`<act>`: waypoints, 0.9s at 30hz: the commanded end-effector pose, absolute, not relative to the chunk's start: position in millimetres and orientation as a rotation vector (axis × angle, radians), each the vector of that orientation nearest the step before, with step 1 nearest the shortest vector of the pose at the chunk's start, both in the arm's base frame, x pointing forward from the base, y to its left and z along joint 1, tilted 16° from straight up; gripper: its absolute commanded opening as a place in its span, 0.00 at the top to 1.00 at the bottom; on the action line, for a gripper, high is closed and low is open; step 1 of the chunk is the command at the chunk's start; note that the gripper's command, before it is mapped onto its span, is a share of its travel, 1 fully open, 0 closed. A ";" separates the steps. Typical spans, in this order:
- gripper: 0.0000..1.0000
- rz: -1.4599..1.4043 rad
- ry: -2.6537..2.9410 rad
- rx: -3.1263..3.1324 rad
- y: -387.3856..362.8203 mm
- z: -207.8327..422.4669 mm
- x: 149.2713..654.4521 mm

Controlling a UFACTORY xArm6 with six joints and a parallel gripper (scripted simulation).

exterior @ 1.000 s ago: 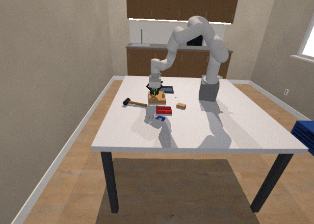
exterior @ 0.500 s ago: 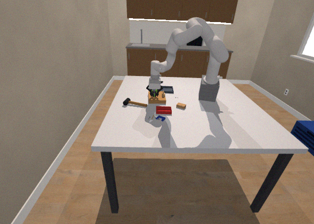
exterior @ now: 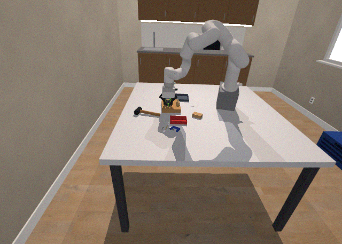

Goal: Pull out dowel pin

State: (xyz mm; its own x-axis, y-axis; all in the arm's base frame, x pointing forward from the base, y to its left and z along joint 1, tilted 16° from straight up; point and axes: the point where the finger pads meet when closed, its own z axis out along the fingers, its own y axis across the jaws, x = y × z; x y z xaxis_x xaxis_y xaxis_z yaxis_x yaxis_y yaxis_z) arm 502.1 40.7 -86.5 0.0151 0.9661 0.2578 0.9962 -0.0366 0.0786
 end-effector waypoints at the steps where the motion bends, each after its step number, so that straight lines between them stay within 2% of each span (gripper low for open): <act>1: 1.00 -0.371 -2.091 -2.147 40.8 -86.4 504.2; 21: 1.00 -0.371 -2.091 -2.147 40.9 -86.9 504.3; 22: 0.45 -0.371 -2.091 -2.147 40.9 -86.9 504.3; 27: 0.45 -0.371 -2.091 -2.147 40.9 -86.9 504.3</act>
